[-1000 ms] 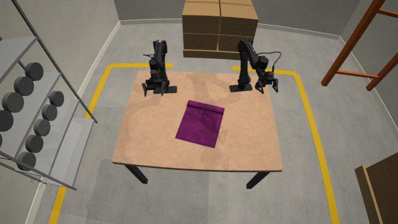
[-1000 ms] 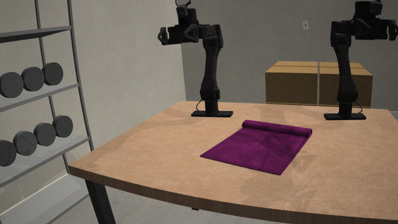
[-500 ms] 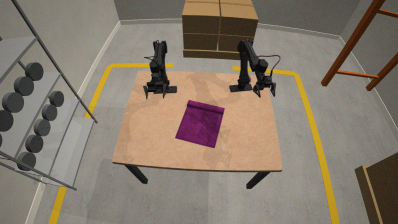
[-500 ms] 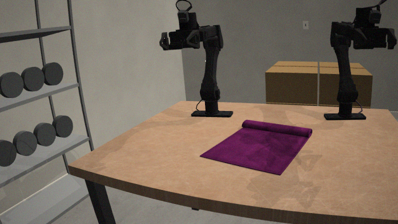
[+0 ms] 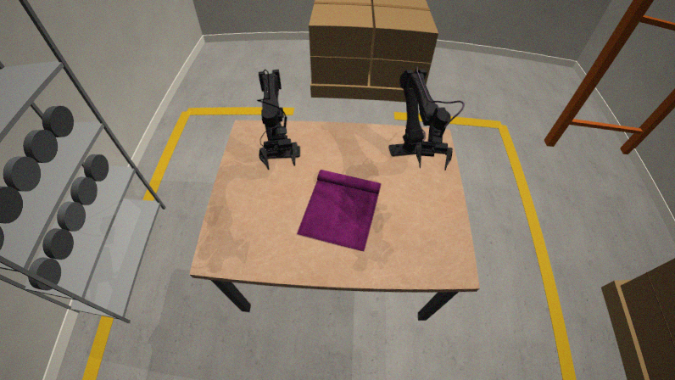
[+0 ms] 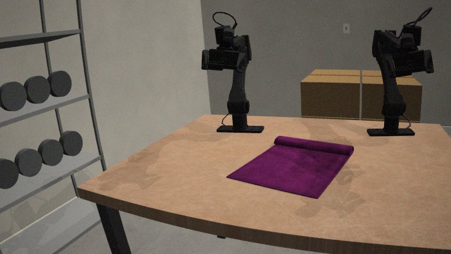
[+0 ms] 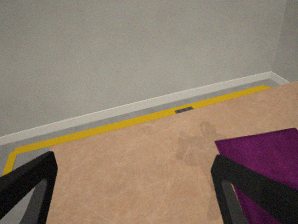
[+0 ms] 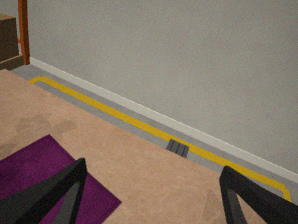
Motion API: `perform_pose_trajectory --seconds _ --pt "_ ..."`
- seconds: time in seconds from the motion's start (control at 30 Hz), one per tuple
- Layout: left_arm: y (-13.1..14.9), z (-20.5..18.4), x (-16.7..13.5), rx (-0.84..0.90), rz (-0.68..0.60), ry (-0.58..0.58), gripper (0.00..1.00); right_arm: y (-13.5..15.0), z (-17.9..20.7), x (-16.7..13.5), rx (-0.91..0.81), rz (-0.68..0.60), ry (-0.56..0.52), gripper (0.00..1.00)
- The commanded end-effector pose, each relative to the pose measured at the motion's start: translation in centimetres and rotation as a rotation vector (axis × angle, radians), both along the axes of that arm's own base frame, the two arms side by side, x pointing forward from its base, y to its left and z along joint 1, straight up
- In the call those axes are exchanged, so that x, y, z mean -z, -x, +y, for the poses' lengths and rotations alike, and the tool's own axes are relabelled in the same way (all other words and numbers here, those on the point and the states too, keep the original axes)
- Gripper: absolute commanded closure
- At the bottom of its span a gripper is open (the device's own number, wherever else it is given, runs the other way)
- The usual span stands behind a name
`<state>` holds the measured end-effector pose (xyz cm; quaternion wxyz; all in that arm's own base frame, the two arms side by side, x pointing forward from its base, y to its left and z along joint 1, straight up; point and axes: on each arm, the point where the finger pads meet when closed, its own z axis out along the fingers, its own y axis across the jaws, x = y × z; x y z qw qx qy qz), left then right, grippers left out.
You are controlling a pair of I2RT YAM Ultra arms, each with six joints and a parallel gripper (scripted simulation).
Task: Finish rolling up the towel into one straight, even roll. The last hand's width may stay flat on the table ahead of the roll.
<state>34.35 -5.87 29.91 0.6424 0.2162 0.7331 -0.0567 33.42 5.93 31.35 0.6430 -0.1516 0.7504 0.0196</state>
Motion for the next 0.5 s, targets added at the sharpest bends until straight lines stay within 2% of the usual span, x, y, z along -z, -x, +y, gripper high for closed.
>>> perform_pose_trajectory --seconds 0.0,0.2,0.27,0.47 --pt "2.3 -2.7 1.0 0.214 -0.040 -0.113 0.01 2.6 2.3 2.5 -0.111 0.043 0.092 0.01" --pt "4.9 -6.4 5.8 0.458 -0.005 -0.250 0.01 5.8 5.8 7.3 -0.261 0.121 0.209 0.01" --pt "4.9 -6.4 5.8 0.458 -0.005 -0.250 0.01 5.8 5.8 7.3 -0.261 0.121 0.209 0.01" --pt "7.4 -10.1 10.6 0.722 0.029 -0.398 0.01 8.9 9.2 12.0 -0.410 0.198 0.326 0.01"
